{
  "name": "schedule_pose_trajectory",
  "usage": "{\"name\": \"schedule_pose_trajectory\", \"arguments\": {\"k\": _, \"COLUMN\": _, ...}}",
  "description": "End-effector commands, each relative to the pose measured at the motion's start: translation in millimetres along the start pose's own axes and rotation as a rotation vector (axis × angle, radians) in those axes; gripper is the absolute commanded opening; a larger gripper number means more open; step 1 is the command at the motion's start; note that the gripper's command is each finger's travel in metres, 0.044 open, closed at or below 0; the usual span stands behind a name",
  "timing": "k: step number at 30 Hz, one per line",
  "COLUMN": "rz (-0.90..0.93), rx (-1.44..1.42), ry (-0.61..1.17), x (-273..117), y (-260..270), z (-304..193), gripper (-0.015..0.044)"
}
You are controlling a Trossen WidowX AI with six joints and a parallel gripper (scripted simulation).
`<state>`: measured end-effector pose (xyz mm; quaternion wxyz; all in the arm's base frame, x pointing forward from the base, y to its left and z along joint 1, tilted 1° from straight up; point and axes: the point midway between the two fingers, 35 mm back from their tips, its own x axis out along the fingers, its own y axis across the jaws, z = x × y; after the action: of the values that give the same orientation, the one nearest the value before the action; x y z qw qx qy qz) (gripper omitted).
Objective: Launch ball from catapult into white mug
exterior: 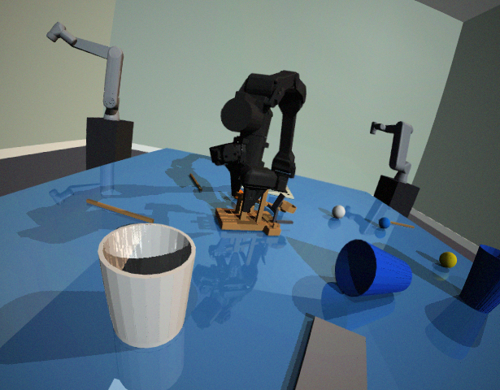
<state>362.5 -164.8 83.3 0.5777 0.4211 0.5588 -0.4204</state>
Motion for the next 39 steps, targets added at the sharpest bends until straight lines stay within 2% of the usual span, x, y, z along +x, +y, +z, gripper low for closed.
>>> {"name": "schedule_pose_trajectory", "arguments": {"k": 1, "rz": -0.009, "rx": -0.004, "ry": 0.008, "x": 10.3, "y": -2.2, "z": -1.7, "gripper": 0.044}}
{"name": "schedule_pose_trajectory", "arguments": {"k": 14, "rz": -0.009, "rx": -0.004, "ry": 0.008, "x": 20.7, "y": -2.8, "z": -2.2, "gripper": 0.044}}
{"name": "schedule_pose_trajectory", "arguments": {"k": 25, "rz": -0.003, "rx": 0.0, "ry": 0.003, "x": 17.4, "y": -1.1, "z": -0.9, "gripper": 0.0151}}
{"name": "schedule_pose_trajectory", "arguments": {"k": 31, "rz": -0.003, "rx": 0.0, "ry": 0.003, "x": 17.4, "y": -1.1, "z": -0.9, "gripper": 0.0111}}
{"name": "schedule_pose_trajectory", "arguments": {"k": 35, "rz": -0.006, "rx": 0.0, "ry": 0.002, "x": -14.0, "y": -0.7, "z": 0.1, "gripper": 0.0006}}
{"name": "schedule_pose_trajectory", "arguments": {"k": 39, "rz": -0.007, "rx": 0.0, "ry": 0.002, "x": -32.4, "y": -1.6, "z": -0.4, "gripper": 0.0}}
